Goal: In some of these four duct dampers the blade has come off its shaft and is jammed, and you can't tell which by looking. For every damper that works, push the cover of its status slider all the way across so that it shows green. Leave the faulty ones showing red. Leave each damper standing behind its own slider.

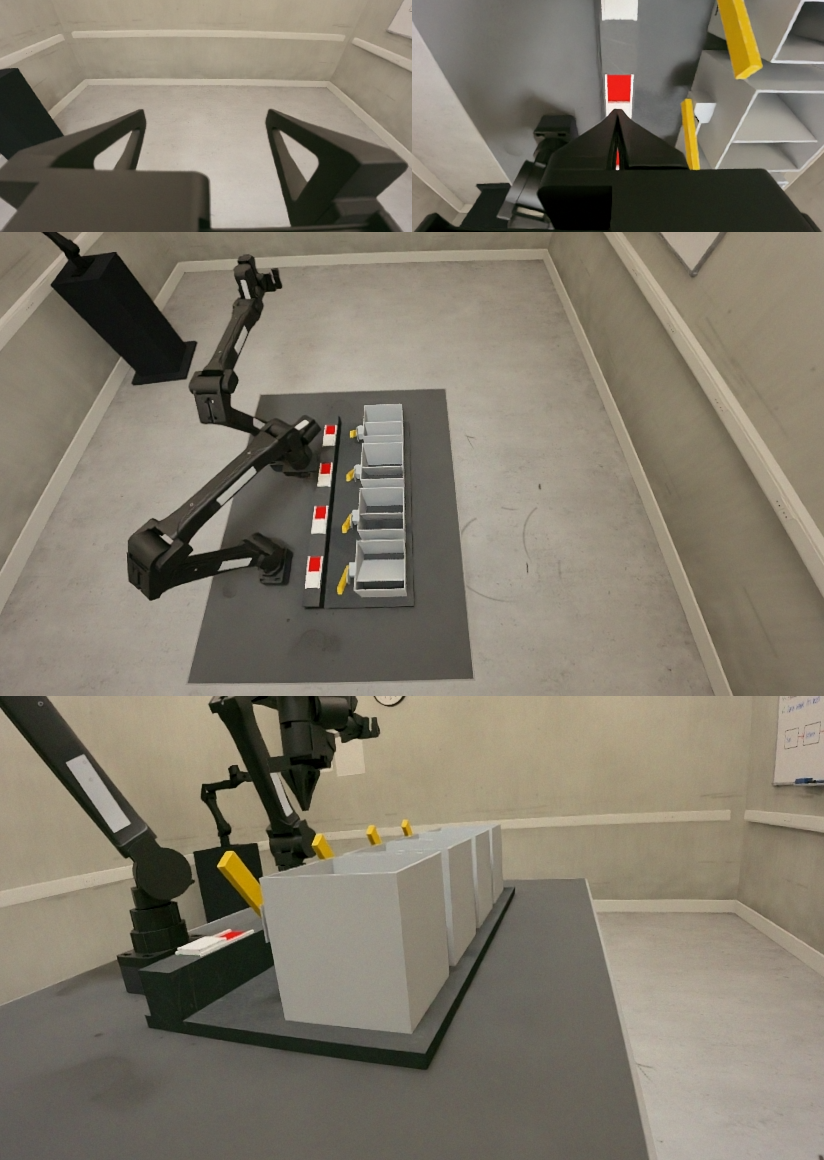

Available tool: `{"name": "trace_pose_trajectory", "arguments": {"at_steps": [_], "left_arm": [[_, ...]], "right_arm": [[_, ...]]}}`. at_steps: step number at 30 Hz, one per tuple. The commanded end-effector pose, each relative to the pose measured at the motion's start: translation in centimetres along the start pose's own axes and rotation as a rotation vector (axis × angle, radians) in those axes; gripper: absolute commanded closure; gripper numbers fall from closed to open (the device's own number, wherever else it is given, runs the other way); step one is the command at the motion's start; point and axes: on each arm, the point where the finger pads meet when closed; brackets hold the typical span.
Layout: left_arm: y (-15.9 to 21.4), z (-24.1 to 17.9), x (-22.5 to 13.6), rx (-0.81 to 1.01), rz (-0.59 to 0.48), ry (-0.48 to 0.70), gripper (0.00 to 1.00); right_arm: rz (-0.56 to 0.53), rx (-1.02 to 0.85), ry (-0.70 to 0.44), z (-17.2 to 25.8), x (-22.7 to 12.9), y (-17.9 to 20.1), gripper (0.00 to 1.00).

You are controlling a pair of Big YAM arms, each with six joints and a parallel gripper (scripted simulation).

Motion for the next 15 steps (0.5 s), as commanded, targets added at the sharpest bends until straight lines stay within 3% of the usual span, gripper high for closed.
{"name": "trace_pose_trajectory", "arguments": {"at_steps": [1, 15], "left_arm": [[-3.5, 1.2, 0.0, 0.012, -0.05, -0.016, 0.0], [-3.5, 1.2, 0.0, 0.012, -0.05, -0.016, 0.0]], "right_arm": [[-0.024, 0.005, 0.01, -0.1, 0.2, -0.8, 1.0], [-0.018, 0.004, 0.008, -0.1, 4.4, -0.9, 1.0]]}}
Point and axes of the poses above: on each arm, the point where the finger pads meet when closed, its own x axis out along the fingers, its own z axis across the jaws, y = z × x, and after that the axes turned 14 degrees about x, right-handed
